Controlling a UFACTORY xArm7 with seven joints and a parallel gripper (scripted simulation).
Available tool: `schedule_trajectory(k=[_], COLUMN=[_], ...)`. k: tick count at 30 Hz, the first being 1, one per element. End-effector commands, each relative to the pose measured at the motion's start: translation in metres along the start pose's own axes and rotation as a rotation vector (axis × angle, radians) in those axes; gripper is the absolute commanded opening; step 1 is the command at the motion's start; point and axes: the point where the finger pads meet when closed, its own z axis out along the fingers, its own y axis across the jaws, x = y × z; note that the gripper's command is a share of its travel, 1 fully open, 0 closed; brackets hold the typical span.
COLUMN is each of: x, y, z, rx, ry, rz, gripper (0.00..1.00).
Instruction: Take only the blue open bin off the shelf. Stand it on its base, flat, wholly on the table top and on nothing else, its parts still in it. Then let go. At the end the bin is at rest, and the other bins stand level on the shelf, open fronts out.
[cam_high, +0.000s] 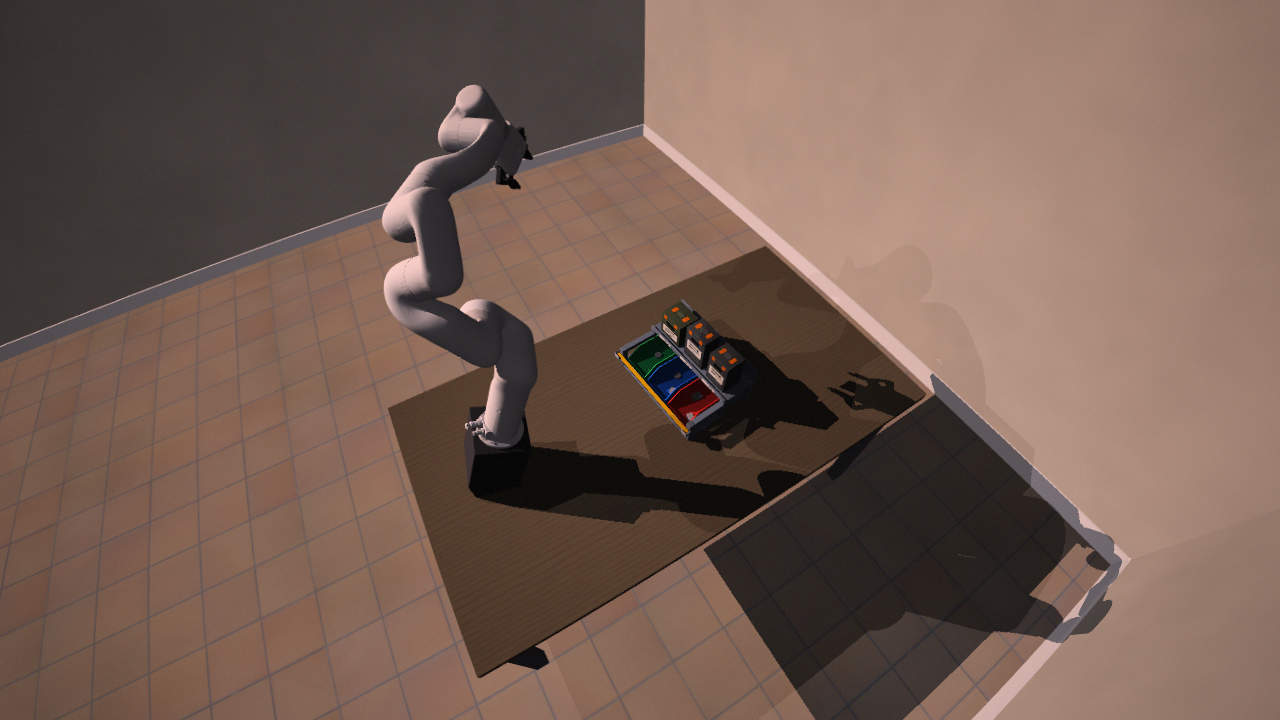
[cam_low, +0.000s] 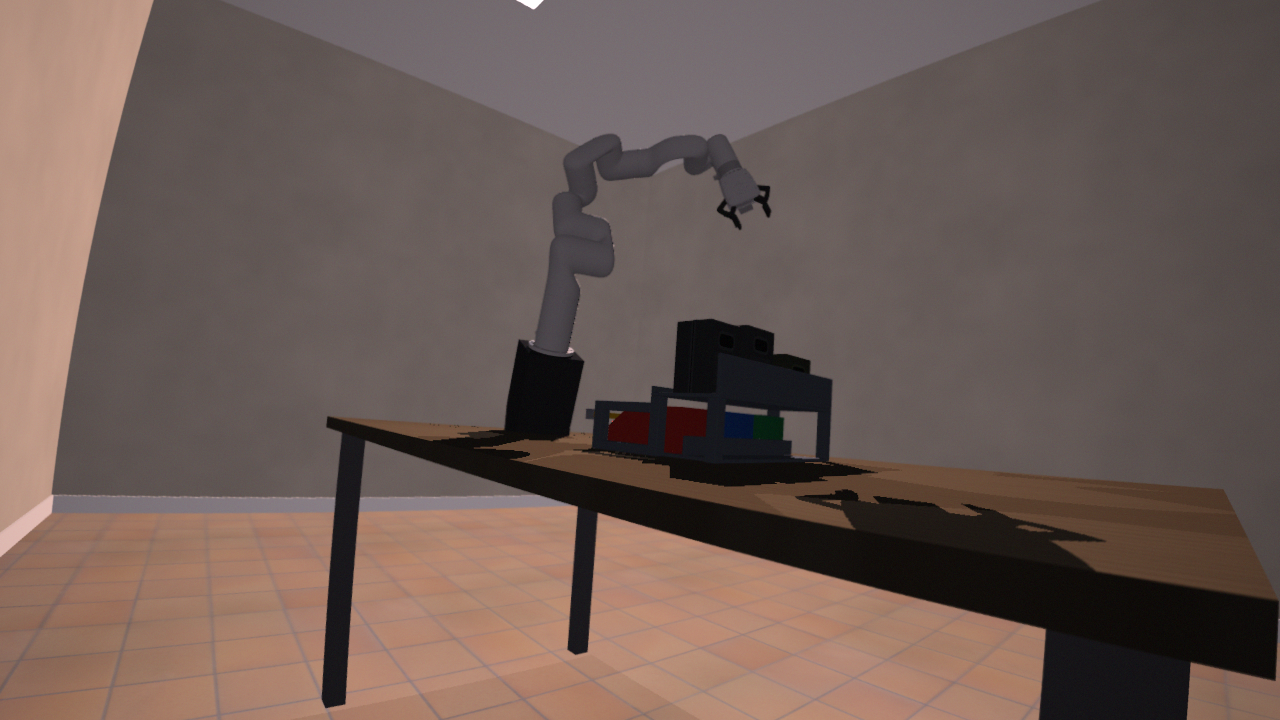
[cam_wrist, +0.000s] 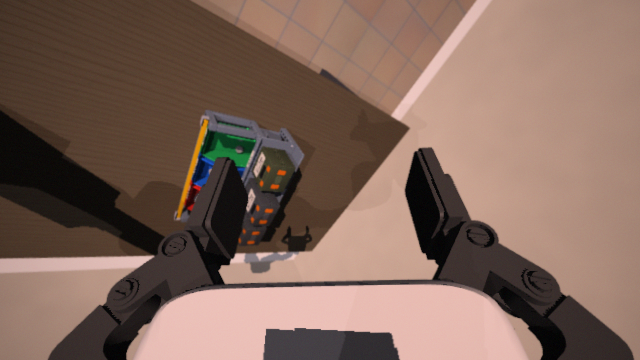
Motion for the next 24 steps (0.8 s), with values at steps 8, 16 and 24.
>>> schedule_trajectory(k=[8, 16, 24], x=[0.0018, 0.0019, 0.0022], y=[-0.0002, -0.0005, -0.0008], z=[0.0002, 0.0008, 0.0013], rx=[0.028, 0.05, 0.065], ry=[-0.066, -0.117, -0.15], rz=[0.188, 0.334, 0.431], gripper=[1.0, 1.0, 1.0])
